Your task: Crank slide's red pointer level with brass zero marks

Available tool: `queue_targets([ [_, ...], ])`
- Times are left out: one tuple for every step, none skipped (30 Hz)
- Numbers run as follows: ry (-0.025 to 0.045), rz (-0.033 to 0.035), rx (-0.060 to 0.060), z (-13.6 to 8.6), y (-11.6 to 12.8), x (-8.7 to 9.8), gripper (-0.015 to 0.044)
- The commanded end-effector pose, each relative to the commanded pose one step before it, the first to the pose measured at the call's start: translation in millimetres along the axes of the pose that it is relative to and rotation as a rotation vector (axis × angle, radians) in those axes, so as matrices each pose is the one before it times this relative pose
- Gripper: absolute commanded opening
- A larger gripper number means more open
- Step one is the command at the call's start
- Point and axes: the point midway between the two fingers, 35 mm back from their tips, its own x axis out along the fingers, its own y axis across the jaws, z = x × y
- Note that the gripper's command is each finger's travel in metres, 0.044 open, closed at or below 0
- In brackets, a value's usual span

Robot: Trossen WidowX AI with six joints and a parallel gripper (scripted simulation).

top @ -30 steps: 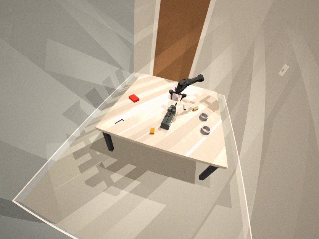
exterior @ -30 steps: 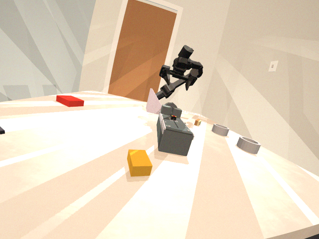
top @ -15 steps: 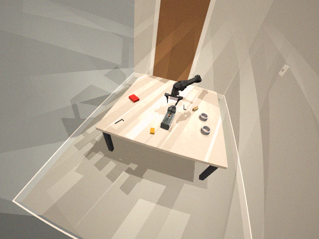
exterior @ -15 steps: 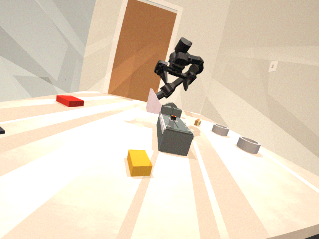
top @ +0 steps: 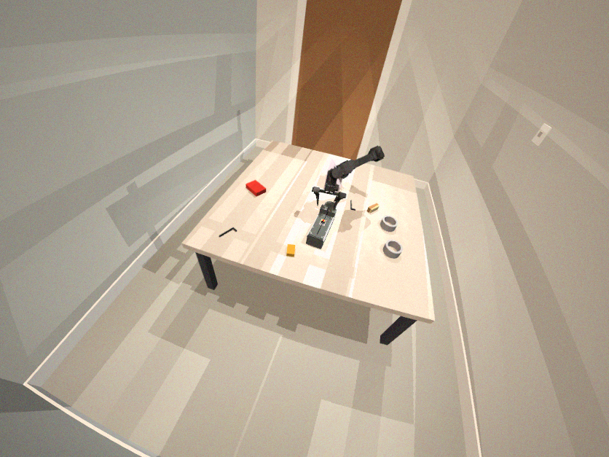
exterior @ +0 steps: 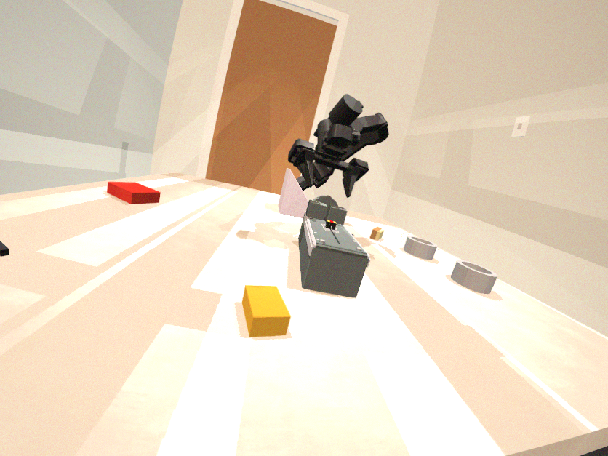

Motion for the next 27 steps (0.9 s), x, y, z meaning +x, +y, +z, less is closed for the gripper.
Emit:
queue_targets([
  [-0.00474, -0.00852, 0.0060, -0.60, -2.74, 0.07, 0.0440],
  [0.00000, 0.00000, 0.0000, 0.00, 0.00, 0.00, 0.0440],
  [0.00000, 0.00000, 0.0000, 0.00, 0.00, 0.00, 0.0440],
  [0.00000, 0.00000, 0.0000, 0.00, 0.00, 0.00, 0.0440],
  [0.00000, 0.00000, 0.0000, 0.00, 0.00, 0.00, 0.0440],
  [0.00000, 0.00000, 0.0000, 0.00, 0.00, 0.00, 0.0440],
  [0.00000, 0.00000, 0.0000, 0.00, 0.00, 0.00, 0.0440],
  [0.00000, 0.00000, 0.0000, 0.00, 0.00, 0.00, 0.0440],
  [0.00000, 0.00000, 0.0000, 0.00, 0.00, 0.00, 0.0440],
  [0.00000, 0.00000, 0.0000, 0.00, 0.00, 0.00, 0.0440],
  [0.00000, 0.00000, 0.0000, 0.00, 0.00, 0.00, 0.0440],
  [0.00000, 0.00000, 0.0000, 0.00, 0.00, 0.00, 0.0440],
  [0.00000, 0.00000, 0.0000, 0.00, 0.00, 0.00, 0.0440],
  [0.00013, -0.00001, -0.0002, 0.85, -0.13, -0.85, 0.0440],
  [0.00036, 0.00001, -0.0006, 2.55, -0.36, -2.58, 0.0440],
  [0.00048, 0.00013, -0.0009, 4.21, -0.51, -4.41, 0.0440],
  [0.00036, 0.00033, -0.0010, 4.99, -0.47, -5.49, 0.0440],
  [0.00012, 0.00051, -0.0009, 4.91, -0.31, -5.67, 0.0440],
  [-0.00013, 0.00069, -0.0009, 4.82, -0.15, -5.85, 0.0440],
  [-0.00022, 0.00095, -0.0007, 4.71, 0.05, -5.96, 0.0440],
  [-0.00016, 0.00105, -0.0004, 3.81, 0.21, -4.99, 0.0440],
  [-0.00018, 0.00068, -0.0002, 2.26, 0.19, -3.05, 0.0440],
  [-0.00008, 0.00024, -0.0001, 0.75, 0.07, -1.02, 0.0440],
  [-0.00026, -0.00094, 0.0013, -0.36, 0.51, -0.57, 0.0440],
  [-0.00080, -0.00283, 0.0038, -1.09, 1.53, -1.71, 0.0440],
  [-0.00136, -0.00472, 0.0063, -1.88, 2.51, -2.83, 0.0440],
  [-0.00168, -0.00567, 0.0076, -2.37, 2.95, -3.38, 0.0440],
])
